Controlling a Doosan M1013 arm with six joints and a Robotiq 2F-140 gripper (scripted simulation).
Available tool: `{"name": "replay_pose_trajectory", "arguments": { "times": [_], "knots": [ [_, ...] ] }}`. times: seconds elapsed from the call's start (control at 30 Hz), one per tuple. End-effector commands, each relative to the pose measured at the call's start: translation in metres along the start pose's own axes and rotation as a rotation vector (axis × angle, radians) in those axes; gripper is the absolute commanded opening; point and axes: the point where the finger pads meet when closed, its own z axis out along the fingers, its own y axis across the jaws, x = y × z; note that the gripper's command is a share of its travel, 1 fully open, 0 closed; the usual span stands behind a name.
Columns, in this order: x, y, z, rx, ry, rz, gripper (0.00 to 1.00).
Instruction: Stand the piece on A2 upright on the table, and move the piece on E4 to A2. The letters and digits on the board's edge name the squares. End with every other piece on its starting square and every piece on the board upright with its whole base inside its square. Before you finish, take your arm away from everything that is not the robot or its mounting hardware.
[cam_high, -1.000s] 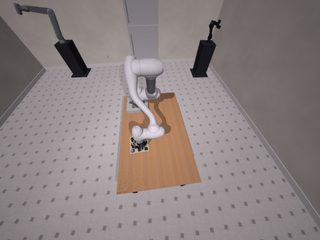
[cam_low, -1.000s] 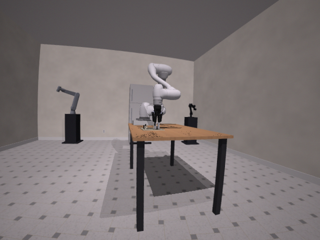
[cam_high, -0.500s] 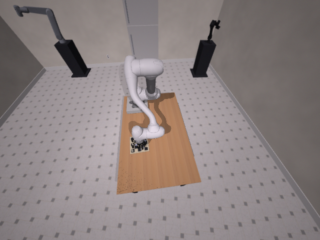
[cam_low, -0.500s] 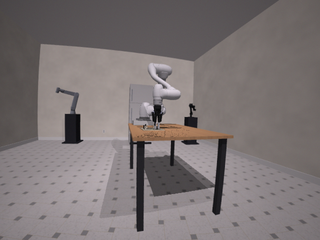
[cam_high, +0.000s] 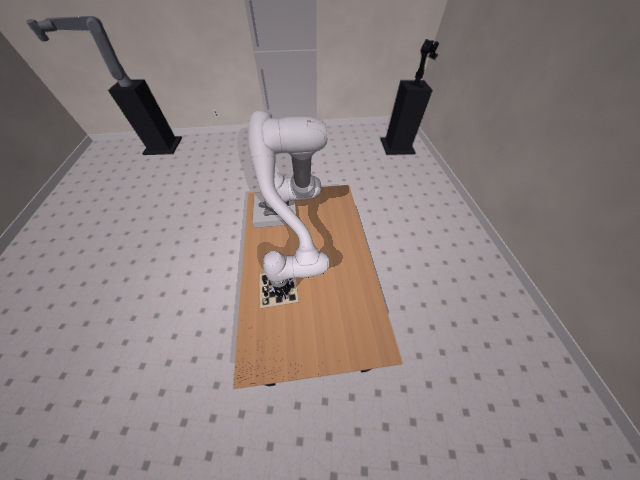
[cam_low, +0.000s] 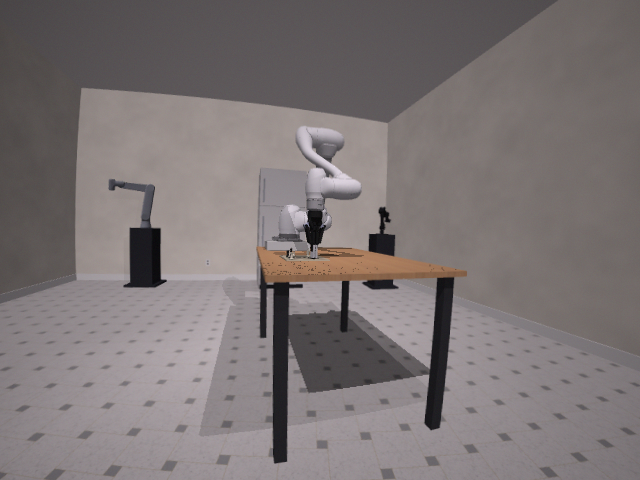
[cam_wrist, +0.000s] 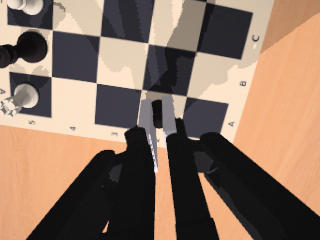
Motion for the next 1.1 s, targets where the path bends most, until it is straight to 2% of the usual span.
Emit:
{"name": "replay_pose_trajectory", "arguments": {
  "times": [0.0, 0.9, 1.07],
  "knots": [
    [0.0, 0.0, 0.0, 0.0, 0.0, 0.0, 0.0],
    [0.0, 0.0, -0.001, 0.0, 0.0, 0.0, 0.0],
    [0.0, 0.0, -0.019, 0.0, 0.0, 0.0, 0.0]
  ]
}}
